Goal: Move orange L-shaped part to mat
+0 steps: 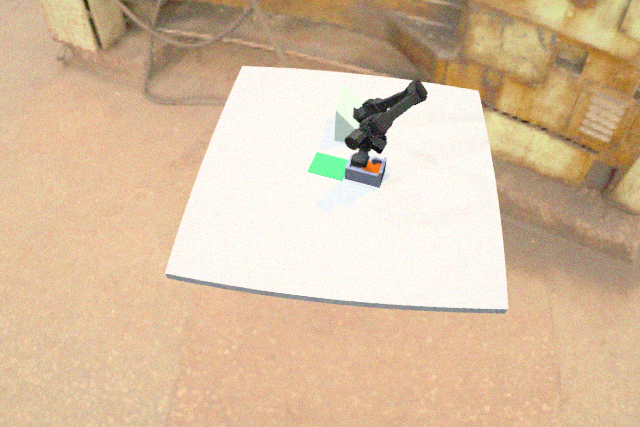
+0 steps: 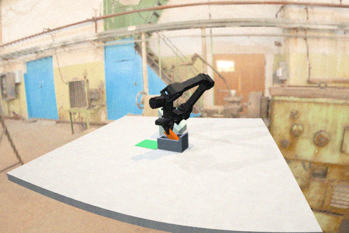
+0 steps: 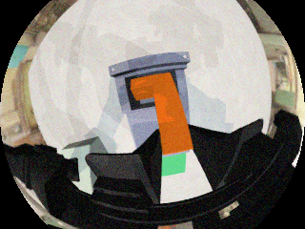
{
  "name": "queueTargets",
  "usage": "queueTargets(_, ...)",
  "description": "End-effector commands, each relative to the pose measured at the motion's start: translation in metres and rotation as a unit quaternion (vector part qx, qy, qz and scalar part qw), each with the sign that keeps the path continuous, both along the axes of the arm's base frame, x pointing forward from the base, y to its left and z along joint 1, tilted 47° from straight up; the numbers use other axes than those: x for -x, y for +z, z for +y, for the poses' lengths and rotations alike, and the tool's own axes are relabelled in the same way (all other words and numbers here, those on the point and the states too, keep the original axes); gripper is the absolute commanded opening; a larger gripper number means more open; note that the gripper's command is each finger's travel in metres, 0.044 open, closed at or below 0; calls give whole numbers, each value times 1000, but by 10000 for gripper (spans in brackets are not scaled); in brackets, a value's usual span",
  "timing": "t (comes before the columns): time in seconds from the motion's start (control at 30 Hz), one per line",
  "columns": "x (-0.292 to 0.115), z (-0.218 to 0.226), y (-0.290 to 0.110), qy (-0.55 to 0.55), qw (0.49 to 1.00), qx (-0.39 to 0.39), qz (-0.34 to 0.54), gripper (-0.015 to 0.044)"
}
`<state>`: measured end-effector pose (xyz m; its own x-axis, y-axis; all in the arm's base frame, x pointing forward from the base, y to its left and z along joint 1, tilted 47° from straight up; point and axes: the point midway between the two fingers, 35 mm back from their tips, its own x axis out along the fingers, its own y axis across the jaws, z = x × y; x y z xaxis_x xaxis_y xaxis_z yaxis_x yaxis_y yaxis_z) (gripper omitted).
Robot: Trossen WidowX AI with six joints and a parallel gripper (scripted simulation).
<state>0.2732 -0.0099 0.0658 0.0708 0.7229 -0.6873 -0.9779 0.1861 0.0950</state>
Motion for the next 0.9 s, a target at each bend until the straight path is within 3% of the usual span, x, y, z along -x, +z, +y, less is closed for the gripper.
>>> queueTargets(0.0, -2, -6, 6, 1, 1000, 3, -4, 0)
queueTargets(0.87, 2, -36, 34, 1, 1000, 3, -3, 0)
